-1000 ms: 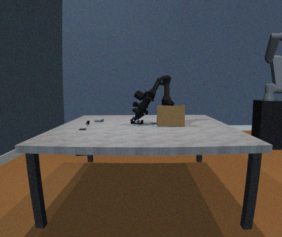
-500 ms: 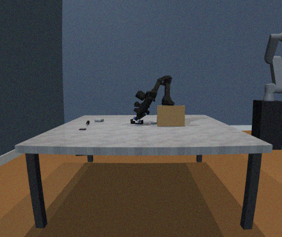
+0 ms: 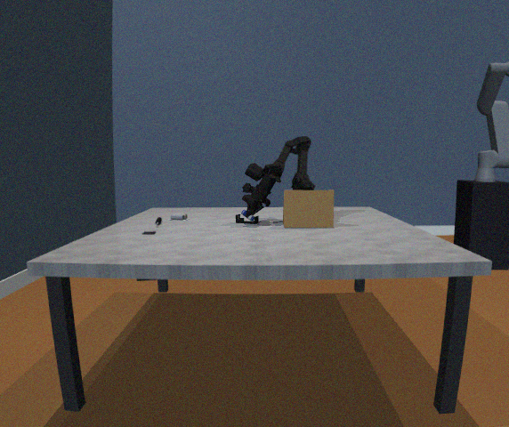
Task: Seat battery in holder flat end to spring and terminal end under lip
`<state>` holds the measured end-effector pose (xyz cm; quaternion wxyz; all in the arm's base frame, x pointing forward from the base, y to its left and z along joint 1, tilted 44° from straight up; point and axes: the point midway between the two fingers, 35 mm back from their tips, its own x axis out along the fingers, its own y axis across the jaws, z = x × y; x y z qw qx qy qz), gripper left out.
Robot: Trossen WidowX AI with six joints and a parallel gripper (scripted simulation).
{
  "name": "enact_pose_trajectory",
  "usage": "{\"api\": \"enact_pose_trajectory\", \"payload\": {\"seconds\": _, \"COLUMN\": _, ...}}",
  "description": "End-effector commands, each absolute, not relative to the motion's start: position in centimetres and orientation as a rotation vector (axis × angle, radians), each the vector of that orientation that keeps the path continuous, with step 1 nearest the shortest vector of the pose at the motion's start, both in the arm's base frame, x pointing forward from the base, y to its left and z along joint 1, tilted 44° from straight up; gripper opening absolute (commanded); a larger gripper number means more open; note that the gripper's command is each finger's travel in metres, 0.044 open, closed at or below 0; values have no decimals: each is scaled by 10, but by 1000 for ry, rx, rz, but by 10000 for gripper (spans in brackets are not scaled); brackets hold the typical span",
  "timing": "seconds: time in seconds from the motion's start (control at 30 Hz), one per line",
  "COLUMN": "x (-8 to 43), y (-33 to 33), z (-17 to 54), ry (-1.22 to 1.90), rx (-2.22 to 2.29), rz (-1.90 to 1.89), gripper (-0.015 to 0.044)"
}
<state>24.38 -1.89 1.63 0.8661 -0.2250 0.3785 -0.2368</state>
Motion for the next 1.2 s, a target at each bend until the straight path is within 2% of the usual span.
{"api": "enact_pose_trajectory", "payload": {"seconds": 0.0, "x": 242, "y": -20, "z": 13, "ry": 813, "rx": -468, "rz": -495, "gripper": 77}}
{"api": "enact_pose_trajectory", "payload": {"seconds": 1.17, "x": 254, "y": -22, "z": 9, "ry": 1003, "rx": -403, "rz": -541, "gripper": 77}}
